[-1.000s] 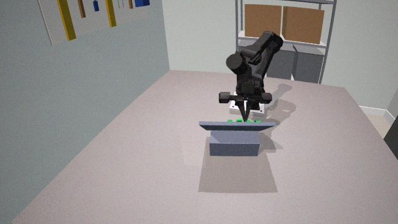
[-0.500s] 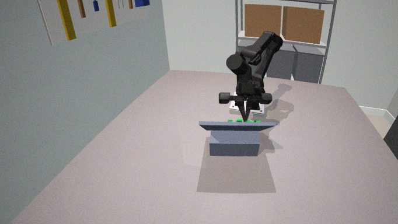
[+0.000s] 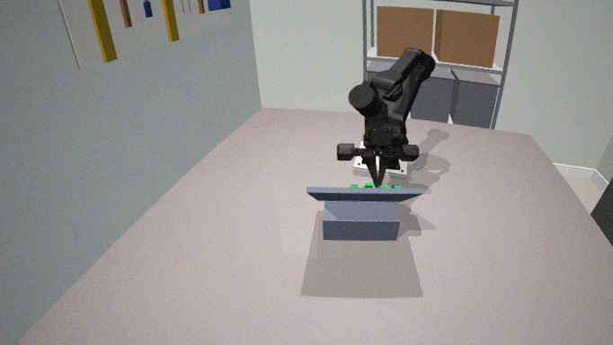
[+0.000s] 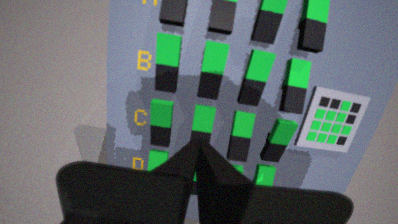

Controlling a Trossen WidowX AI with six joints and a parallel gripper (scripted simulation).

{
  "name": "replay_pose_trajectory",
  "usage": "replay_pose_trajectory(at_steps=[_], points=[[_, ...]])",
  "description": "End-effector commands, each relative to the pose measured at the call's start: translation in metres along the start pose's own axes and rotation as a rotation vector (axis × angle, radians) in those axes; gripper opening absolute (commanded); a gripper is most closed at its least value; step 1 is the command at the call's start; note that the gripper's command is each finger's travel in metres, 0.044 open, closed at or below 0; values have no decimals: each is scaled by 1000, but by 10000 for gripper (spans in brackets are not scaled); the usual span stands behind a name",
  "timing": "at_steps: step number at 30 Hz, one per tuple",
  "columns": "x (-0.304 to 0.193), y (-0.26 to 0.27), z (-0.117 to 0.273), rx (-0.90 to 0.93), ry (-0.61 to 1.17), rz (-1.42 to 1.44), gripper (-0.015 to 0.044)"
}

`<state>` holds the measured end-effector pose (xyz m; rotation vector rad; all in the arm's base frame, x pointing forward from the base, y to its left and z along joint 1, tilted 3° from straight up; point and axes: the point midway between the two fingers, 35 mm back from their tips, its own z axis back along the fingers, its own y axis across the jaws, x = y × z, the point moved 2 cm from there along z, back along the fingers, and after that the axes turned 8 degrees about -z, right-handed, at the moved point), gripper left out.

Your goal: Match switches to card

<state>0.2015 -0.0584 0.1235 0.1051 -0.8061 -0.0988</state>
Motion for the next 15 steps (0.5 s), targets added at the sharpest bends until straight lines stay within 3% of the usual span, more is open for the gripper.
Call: replay_pose_trajectory(at_steps=[1, 15], points=[[0, -1, -1, -3, -1, -3, 0], [1, 0, 0, 0, 0, 1, 0]])
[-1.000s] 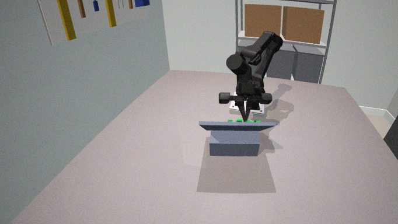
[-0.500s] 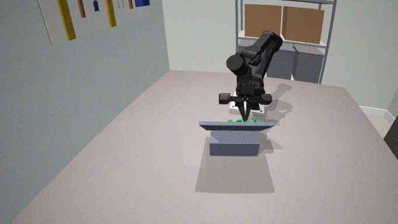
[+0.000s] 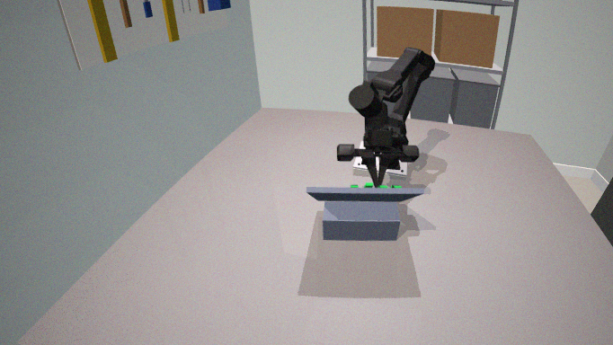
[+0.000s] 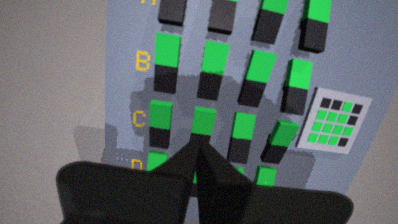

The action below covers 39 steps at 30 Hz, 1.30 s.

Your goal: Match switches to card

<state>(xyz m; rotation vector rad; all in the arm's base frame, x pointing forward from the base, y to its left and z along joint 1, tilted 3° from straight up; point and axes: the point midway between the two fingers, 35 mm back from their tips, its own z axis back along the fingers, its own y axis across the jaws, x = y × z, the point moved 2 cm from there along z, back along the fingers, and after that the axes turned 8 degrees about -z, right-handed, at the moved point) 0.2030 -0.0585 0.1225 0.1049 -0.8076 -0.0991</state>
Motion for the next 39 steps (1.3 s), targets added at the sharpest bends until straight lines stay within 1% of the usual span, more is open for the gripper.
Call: replay_pose_trajectory(at_steps=[1, 6, 8, 11, 17, 19, 22, 39], points=[[1, -1, 6, -1, 5, 2, 0], [3, -2, 57, -8, 30, -1, 0], [2, 0, 64, -8, 31, -2, 0], [3, -1, 64, -8, 32, -2, 0], [6, -28, 64, -10, 31, 0, 0], [6, -29, 56, -10, 27, 0, 0], [4, -28, 31, -6, 5, 0, 0], [4, -28, 11, -5, 2, -1, 0]])
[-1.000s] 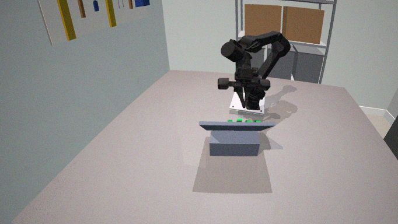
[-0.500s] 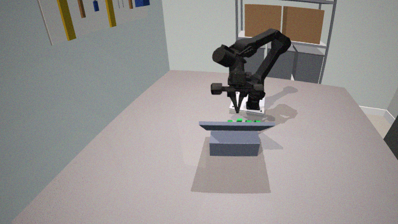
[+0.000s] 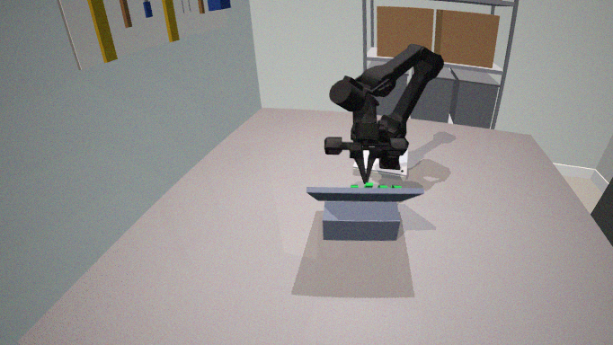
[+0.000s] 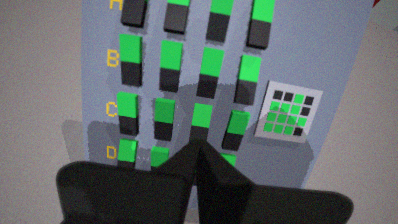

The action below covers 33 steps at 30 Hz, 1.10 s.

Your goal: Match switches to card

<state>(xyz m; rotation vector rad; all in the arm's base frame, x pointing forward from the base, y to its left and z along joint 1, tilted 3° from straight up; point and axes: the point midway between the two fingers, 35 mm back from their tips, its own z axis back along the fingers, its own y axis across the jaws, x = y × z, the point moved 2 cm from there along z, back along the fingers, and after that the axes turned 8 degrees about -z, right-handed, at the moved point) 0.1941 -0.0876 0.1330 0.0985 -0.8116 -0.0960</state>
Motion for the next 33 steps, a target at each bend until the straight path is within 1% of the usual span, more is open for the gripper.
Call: replay_pose_trajectory(at_steps=[1, 33], points=[[-1, 0, -6, -1, 6, -6, 0], [-2, 0, -12, -1, 5, -6, 0]])
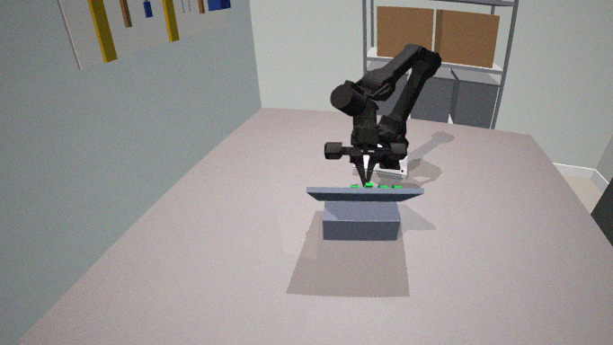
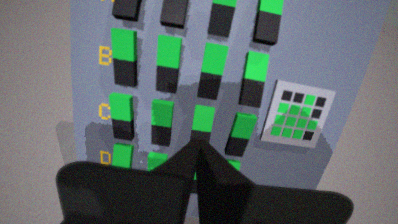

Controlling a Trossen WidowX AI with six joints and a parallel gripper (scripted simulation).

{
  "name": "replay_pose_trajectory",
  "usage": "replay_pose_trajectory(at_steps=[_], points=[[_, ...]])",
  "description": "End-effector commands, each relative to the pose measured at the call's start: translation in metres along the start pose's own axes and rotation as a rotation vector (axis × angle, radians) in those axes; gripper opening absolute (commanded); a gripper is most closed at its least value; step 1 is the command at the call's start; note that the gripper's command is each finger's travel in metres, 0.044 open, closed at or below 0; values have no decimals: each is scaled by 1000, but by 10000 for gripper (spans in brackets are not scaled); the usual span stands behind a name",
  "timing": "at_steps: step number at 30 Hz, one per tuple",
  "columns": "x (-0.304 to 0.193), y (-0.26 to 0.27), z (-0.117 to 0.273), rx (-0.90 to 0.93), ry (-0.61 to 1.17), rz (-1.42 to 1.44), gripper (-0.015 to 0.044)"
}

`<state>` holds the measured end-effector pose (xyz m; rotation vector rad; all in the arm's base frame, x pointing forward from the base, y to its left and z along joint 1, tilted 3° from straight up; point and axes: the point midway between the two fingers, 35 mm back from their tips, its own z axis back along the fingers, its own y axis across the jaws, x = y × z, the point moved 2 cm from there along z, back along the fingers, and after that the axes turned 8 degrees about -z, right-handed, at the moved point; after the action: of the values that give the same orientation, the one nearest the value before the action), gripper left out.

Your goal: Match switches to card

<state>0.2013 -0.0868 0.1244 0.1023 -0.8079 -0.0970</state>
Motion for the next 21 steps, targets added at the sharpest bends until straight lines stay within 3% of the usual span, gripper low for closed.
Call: replay_pose_trajectory(at_steps=[1, 21], points=[[0, -1, -1, -4, 2, -3, 0], [0, -1, -3, -4, 1, -4, 0]])
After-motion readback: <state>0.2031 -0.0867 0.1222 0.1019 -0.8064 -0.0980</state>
